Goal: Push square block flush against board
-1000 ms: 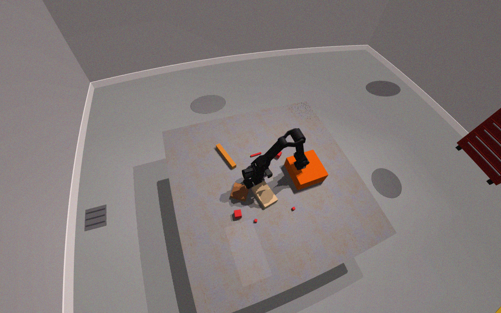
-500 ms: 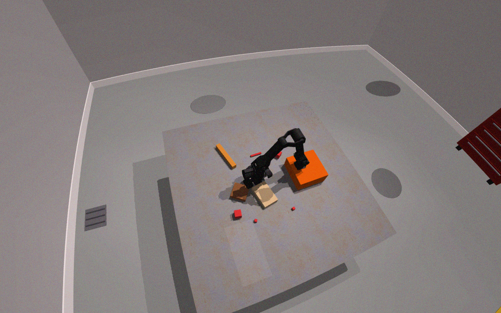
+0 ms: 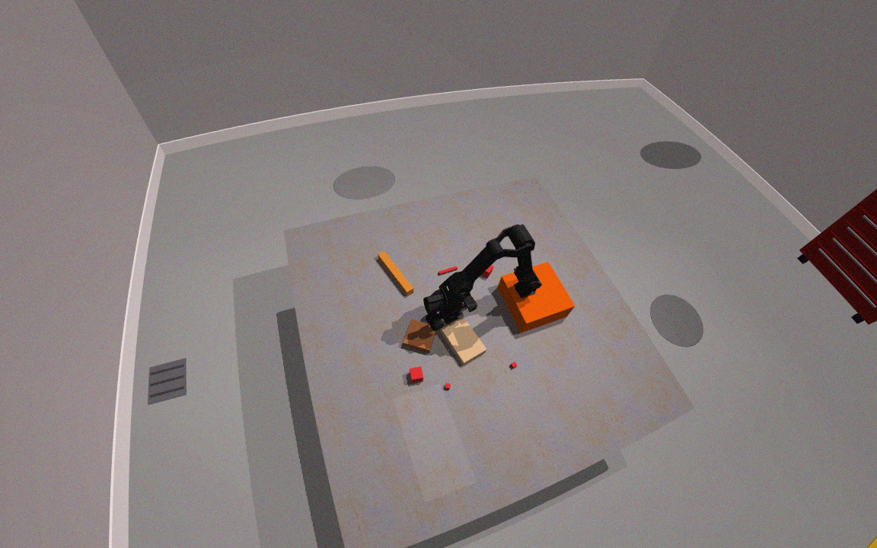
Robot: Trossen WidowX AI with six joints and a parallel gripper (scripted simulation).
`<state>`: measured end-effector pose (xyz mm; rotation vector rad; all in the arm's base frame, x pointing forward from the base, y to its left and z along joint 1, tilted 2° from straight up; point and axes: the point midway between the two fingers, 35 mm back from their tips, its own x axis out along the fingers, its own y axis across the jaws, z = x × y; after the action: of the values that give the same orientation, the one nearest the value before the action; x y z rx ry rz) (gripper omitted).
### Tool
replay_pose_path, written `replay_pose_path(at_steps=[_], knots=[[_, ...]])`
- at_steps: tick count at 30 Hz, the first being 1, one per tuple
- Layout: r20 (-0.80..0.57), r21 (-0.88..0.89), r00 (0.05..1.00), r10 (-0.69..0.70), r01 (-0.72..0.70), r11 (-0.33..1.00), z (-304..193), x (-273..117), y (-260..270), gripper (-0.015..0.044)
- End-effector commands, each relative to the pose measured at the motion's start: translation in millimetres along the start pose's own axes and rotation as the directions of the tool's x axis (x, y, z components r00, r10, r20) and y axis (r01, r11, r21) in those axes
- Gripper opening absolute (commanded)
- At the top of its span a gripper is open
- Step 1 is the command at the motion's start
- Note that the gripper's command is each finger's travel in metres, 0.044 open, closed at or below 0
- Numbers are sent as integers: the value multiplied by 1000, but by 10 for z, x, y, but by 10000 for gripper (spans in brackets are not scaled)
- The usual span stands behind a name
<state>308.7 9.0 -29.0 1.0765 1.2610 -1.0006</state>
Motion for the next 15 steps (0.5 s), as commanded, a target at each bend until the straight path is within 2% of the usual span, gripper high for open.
replay_pose_path(at_steps=[1,15], knots=[[-8,1,1000,-3,3,1000,-28,6,-7,0],[-7,1,1000,-3,3,1000,89,7,2,0]])
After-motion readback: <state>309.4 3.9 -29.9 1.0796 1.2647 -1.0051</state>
